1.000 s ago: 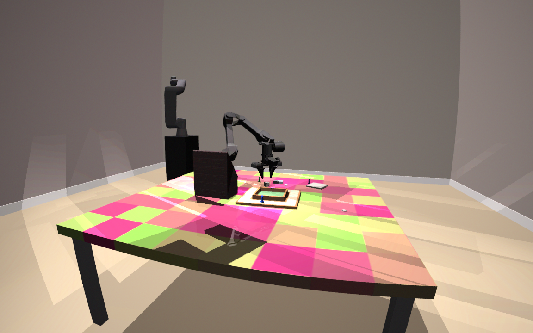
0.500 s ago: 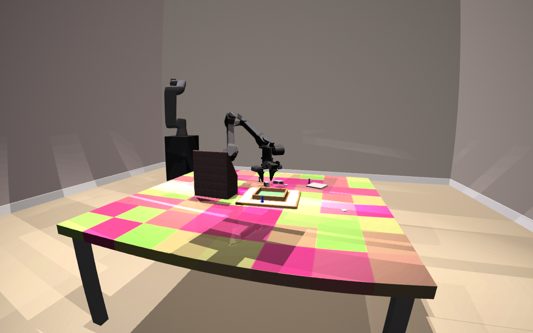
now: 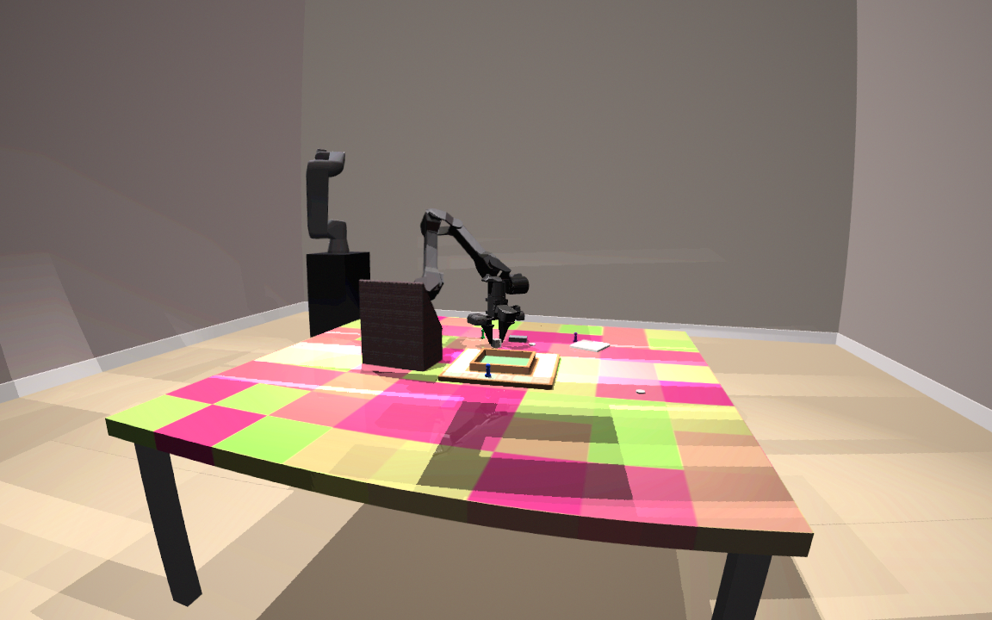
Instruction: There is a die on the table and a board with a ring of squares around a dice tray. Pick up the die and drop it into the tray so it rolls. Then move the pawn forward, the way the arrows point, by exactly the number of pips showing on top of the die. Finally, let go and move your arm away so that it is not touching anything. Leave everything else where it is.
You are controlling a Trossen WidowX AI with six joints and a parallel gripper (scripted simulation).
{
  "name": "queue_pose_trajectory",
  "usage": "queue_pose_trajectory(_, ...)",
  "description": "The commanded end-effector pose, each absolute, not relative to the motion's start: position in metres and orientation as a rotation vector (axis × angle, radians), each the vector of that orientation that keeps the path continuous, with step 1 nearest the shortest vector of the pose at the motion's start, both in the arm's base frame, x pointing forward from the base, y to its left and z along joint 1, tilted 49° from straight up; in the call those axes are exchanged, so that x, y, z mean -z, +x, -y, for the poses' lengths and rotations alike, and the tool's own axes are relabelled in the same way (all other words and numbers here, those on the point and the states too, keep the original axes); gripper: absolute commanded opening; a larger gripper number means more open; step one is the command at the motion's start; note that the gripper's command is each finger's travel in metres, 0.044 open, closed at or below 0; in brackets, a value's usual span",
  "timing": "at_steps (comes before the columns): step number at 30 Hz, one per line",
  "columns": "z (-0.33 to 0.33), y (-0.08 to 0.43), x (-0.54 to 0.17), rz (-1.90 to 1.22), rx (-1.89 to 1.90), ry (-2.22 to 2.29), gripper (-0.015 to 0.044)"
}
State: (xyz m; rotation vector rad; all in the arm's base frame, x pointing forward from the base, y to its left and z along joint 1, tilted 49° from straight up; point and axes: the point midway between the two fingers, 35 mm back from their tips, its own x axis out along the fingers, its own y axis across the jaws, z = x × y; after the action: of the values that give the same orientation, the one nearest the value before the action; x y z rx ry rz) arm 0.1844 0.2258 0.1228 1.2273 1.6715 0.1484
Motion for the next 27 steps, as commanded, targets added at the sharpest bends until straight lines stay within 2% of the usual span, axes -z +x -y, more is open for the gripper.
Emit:
queue_pose_trajectory(1,-0.226,0.185,-0.12,-1.672,-0.136,1.228,0.0111)
queue_pose_trajectory(7,-0.226,0.185,-0.12,-1.672,-0.136,1.228,0.0071)
queue_pose_trajectory(10,-0.223,0.186,-0.121,-1.672,-0.134,1.225,0.0)
queue_pose_trajectory(27,-0.159,0.192,-0.163,-1.674,-0.113,1.196,0.0)
